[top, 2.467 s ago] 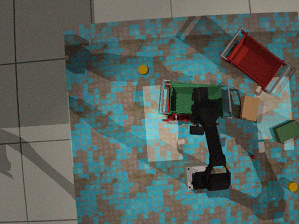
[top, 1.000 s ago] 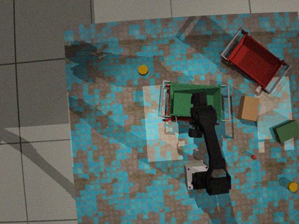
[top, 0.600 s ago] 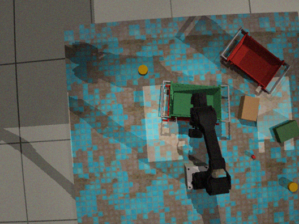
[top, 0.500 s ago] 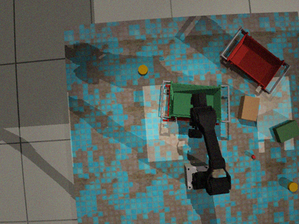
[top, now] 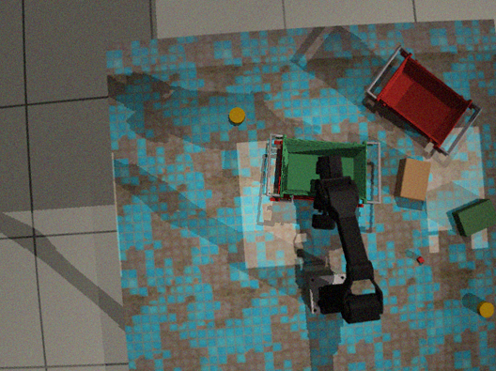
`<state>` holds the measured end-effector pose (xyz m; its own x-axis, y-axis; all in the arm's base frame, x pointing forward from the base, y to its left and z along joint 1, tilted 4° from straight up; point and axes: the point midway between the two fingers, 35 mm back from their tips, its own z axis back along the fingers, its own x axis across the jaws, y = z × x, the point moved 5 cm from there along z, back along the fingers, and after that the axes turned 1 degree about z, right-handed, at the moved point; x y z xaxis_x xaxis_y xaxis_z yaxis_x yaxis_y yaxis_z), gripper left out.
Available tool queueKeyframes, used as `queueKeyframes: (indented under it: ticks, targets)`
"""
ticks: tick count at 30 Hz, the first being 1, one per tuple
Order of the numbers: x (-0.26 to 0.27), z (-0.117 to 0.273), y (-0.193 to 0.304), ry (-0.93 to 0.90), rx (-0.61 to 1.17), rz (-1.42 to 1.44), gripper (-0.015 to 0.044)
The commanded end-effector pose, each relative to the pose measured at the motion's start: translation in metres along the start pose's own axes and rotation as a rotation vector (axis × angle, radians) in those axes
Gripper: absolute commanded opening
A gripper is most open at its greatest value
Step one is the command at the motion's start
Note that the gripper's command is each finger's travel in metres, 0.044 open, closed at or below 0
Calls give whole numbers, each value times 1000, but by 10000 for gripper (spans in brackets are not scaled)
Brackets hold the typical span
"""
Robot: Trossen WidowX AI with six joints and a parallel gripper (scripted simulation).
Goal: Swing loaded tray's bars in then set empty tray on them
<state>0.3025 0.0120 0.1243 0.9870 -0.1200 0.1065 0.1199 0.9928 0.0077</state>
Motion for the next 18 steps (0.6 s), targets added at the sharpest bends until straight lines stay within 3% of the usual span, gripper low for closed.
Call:
queueKeyframes:
  ticks: [1,18]
  targets:
    - [-5,-7,0,17,0,-1,0]
    - [-6,-9,0,17,0,-1,0]
